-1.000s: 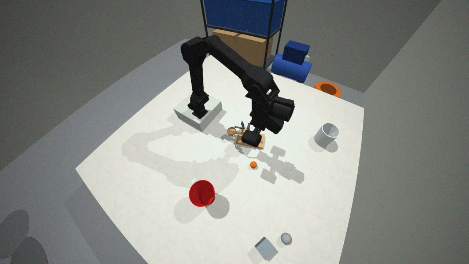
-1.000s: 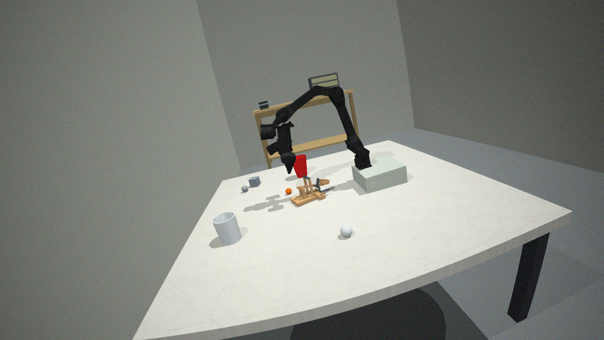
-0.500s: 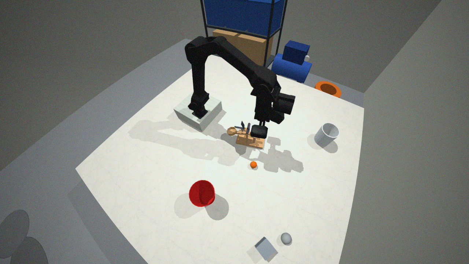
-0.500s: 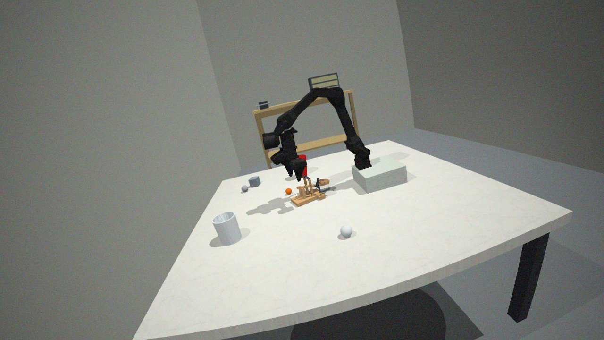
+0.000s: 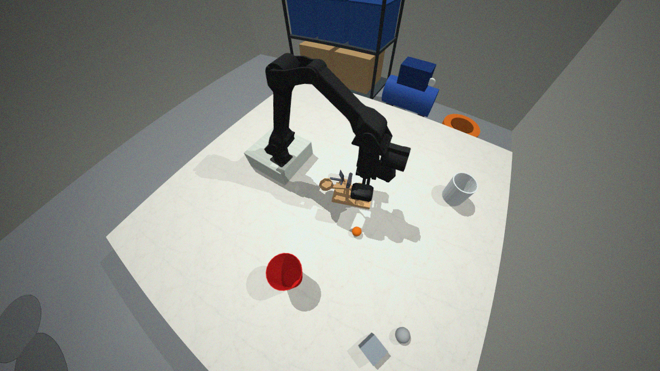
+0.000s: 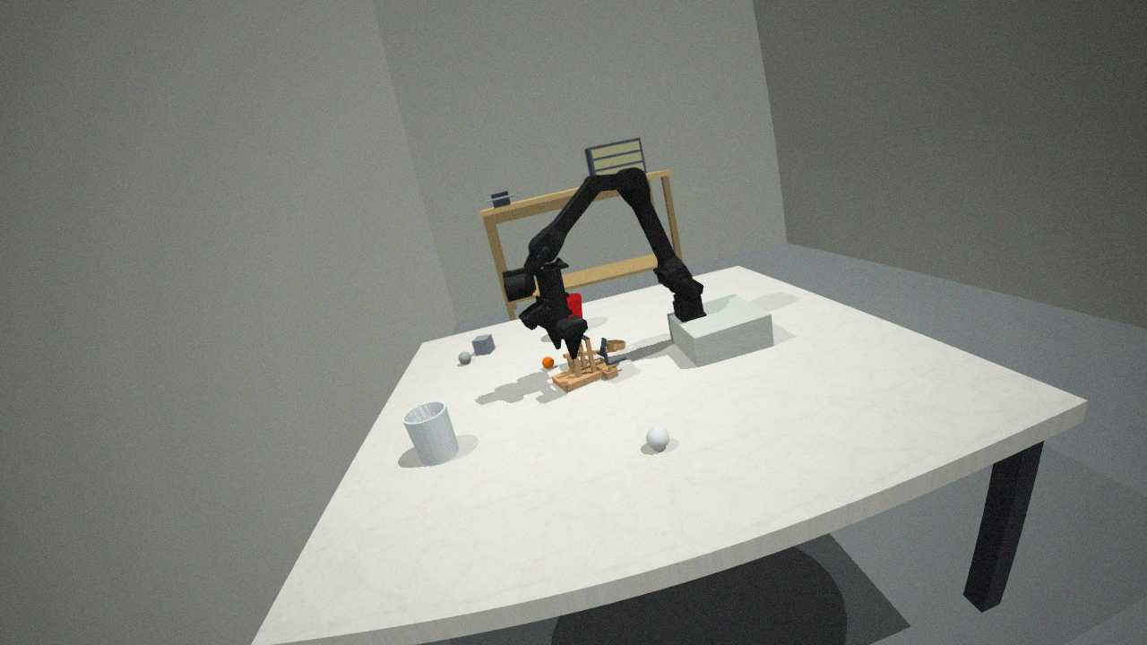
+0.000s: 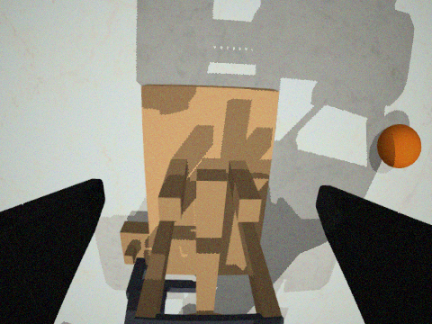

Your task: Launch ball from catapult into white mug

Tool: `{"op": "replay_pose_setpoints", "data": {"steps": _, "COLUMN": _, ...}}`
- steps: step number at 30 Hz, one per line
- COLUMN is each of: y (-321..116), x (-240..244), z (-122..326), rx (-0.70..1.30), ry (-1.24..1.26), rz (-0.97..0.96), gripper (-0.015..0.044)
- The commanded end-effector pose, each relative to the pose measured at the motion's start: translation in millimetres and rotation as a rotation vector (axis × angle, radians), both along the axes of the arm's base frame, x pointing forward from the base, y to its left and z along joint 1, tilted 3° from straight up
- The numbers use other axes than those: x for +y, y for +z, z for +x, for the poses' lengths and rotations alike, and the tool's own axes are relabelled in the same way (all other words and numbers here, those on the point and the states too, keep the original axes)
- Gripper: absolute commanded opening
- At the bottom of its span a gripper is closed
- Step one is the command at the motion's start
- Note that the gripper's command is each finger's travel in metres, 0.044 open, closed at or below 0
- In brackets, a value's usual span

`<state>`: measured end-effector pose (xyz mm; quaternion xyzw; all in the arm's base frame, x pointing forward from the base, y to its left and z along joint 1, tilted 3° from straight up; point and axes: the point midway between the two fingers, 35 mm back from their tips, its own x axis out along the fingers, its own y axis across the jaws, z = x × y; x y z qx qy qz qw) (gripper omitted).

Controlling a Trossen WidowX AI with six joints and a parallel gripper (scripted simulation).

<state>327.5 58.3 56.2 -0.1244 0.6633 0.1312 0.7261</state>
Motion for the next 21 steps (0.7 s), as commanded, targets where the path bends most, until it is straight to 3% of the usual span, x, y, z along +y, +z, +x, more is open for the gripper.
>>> {"op": "replay_pose_setpoints", "data": {"steps": 1, "y": -10.2, "x": 0.0, "z": -2.0, "rx": 0.016, "ry": 0.006, "rz": 0.001, "gripper": 0.044}}
{"op": "replay_pose_setpoints", "data": {"steps": 21, "y": -42.7, "x": -0.1, "z": -1.3, "rx": 0.016, "ry": 0.006, "rz": 0.001, "gripper": 0.044}}
